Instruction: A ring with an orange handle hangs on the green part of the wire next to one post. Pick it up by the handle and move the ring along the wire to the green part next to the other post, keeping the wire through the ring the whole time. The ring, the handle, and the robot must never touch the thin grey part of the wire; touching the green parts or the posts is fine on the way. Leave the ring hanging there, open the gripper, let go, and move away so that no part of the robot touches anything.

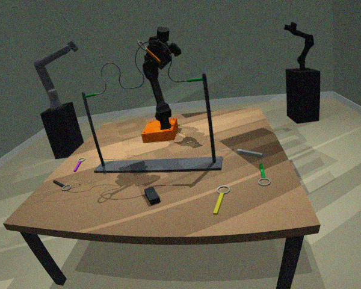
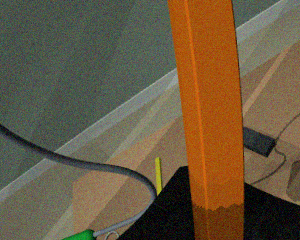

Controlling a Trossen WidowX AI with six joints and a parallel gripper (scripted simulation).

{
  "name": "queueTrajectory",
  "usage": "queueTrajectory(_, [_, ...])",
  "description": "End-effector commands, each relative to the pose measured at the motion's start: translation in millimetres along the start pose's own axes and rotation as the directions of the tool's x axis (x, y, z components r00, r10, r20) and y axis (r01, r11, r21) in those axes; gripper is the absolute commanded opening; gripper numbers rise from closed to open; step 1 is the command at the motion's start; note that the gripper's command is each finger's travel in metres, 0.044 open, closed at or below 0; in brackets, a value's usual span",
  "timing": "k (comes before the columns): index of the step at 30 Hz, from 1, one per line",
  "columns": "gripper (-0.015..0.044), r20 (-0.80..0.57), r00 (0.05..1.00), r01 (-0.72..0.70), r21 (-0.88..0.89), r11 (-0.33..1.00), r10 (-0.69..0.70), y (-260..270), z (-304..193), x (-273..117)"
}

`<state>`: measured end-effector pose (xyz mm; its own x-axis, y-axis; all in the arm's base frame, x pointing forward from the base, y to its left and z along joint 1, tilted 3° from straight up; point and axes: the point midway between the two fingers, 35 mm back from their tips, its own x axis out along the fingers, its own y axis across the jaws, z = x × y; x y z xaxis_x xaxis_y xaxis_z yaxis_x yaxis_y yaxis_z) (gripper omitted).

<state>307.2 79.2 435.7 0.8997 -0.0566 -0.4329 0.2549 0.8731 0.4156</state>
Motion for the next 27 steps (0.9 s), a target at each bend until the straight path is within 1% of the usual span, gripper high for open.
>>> queueTrajectory(1, [-0.015, 0.014, 1.0, 0.027, -0.05, 0.998, -0.027, -1.4, 2.2, -1.1])
queueTrajectory(27, [-0.015, 0.079, 0.982, 0.19, -0.317, 0.929, -0.174, -12.1, 4.3, -0.8])
